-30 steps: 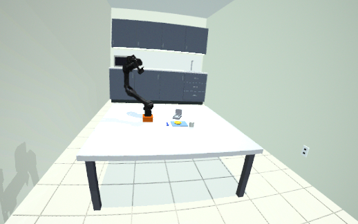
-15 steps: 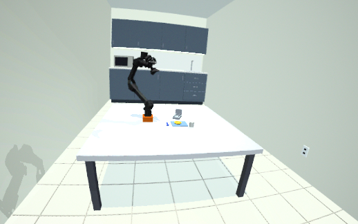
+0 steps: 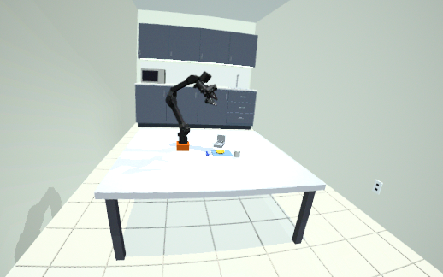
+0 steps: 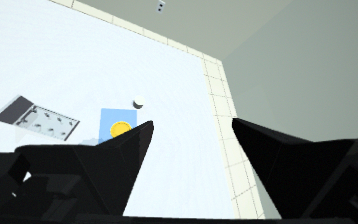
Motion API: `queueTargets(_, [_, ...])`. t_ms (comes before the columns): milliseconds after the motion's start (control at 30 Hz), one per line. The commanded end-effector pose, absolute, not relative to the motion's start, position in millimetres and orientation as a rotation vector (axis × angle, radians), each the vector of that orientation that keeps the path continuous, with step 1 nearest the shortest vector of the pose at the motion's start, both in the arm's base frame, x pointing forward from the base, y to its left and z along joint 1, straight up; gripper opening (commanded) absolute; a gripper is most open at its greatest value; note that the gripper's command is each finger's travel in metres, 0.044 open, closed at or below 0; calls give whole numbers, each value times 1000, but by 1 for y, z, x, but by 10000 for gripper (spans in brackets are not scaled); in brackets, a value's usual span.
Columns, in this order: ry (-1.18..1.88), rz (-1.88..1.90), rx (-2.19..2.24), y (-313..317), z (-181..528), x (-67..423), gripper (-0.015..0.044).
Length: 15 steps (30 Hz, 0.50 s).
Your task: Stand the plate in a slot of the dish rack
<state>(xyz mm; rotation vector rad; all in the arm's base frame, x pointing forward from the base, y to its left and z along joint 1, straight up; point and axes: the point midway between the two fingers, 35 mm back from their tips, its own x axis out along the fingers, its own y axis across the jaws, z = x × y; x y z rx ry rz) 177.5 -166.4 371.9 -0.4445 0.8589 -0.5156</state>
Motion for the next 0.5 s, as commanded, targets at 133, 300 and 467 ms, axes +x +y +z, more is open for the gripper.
queueTargets(133, [1033,-381,-285,-185,290,229,400])
queueTargets(300, [1155,-304,-183,-187,231,253,400])
queueTargets(467, [1281,-233,-80,-181,171,270,400])
